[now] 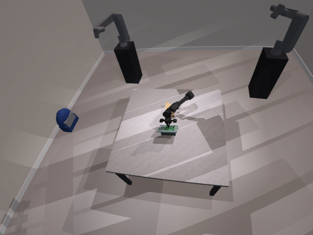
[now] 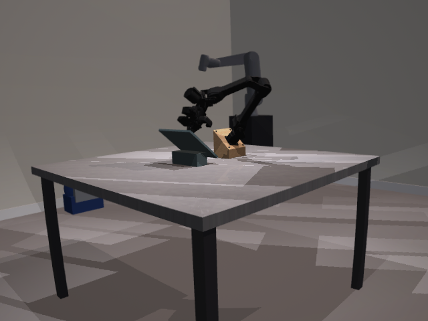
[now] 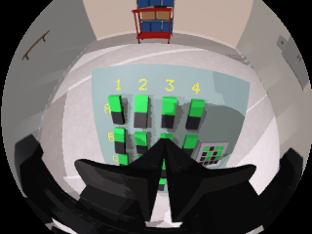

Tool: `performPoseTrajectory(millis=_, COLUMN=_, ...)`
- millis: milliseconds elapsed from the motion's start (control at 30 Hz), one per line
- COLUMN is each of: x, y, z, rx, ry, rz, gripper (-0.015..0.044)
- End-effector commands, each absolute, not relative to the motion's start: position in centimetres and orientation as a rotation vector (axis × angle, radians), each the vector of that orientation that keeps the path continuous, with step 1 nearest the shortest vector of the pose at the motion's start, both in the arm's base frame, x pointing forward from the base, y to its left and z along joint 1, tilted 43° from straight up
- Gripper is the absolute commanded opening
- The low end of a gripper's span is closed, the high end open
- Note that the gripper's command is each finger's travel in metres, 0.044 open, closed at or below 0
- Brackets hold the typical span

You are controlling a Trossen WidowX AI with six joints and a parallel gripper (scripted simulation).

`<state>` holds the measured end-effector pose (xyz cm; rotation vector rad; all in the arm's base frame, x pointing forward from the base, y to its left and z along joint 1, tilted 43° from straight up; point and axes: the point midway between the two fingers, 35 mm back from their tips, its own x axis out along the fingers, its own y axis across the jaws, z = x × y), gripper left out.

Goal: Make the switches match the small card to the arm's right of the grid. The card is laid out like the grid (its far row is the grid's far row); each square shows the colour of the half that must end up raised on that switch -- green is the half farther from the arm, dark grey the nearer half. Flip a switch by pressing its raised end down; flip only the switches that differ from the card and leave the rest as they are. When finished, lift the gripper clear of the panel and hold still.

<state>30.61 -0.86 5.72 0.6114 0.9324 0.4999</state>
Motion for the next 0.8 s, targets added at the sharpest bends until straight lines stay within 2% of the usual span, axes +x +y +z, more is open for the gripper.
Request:
performPoseTrajectory(millis=0, x=30.59, y=-0.85, z=5.49, rx=0.615, ry=0.939, rz=0.495, gripper=0.0000)
performPoseTrajectory(millis=767, x=30.75, y=-0.66, z=5.32, rx=0.615, ry=0.939, rz=0.495, gripper=0.0000)
